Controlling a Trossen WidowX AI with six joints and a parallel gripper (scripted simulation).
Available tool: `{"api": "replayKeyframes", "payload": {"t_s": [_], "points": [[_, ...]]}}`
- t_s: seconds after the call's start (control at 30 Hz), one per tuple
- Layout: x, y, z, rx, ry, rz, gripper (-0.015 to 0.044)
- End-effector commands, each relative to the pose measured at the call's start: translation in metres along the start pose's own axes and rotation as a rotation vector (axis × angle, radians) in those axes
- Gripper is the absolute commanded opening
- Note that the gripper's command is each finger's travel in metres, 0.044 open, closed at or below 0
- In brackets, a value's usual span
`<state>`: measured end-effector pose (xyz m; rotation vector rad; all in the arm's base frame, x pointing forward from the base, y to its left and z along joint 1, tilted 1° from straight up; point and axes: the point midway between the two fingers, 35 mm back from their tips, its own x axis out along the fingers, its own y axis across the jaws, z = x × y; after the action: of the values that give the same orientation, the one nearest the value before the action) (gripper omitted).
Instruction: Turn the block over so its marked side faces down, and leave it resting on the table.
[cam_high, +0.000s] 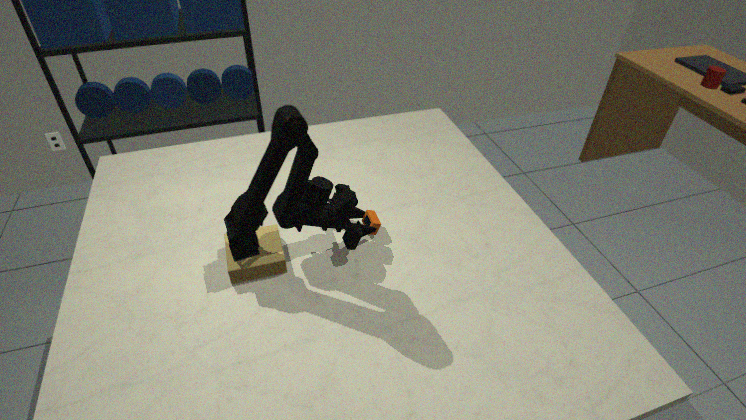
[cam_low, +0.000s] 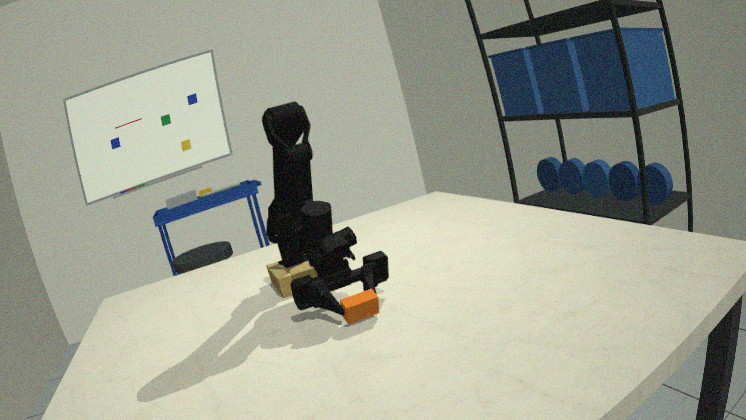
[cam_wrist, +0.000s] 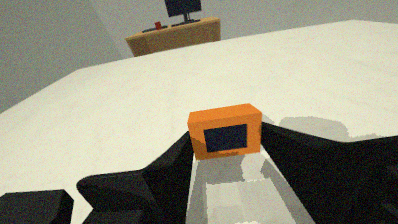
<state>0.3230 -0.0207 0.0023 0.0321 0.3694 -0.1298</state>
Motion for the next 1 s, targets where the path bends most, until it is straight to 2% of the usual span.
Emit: {"api": "replayKeyframes", "payload": {"t_s": [0.0, 0.5, 0.97], "points": [[-0.0003, -0.0008, 0.001, -0.005, -0.005, -0.005, 0.0053], [-0.0003, -0.0008, 0.001, -0.005, -0.005, -0.005, 0.044], [-0.0003, -0.0008, 0.001, -0.005, -0.005, -0.005, 0.044]]}}
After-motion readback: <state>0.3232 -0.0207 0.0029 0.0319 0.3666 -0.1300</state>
